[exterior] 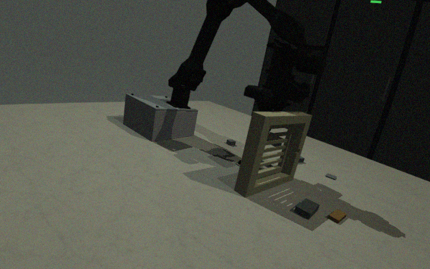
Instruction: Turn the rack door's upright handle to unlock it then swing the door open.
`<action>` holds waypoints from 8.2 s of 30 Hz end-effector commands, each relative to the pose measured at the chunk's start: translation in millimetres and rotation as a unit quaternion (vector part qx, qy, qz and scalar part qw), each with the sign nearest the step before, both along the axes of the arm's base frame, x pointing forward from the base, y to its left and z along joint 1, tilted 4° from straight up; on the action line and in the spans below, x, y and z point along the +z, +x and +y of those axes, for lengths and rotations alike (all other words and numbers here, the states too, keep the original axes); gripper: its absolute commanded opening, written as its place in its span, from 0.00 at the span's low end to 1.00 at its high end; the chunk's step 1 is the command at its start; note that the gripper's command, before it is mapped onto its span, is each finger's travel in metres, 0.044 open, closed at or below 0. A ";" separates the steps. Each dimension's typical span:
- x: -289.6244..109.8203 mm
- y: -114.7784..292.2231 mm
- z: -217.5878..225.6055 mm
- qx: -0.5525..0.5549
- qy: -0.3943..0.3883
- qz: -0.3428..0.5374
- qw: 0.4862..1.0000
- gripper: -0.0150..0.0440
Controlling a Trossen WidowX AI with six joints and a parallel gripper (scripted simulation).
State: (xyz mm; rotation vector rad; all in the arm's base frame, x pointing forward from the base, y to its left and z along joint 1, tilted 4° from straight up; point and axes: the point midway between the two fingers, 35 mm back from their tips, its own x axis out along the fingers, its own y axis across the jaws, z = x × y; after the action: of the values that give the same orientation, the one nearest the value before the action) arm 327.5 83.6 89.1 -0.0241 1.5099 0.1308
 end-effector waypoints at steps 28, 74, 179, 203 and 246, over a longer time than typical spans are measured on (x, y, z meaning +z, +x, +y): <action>-1.5 -1.1 0.1 0.655 -0.034 -0.045 0.753 0.29; -1.5 -1.1 0.1 0.557 -0.029 -0.038 0.829 0.75; -1.6 -1.2 0.0 -0.768 0.041 0.057 0.636 0.32; -2.8 -13.2 -7.4 -0.645 0.034 0.048 0.762 0.29; -10.1 -61.3 -67.5 -0.338 0.014 0.028 0.941 0.29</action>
State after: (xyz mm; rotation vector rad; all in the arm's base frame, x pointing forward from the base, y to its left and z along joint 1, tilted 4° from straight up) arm 266.6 19.3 79.7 0.5699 1.4940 -0.4577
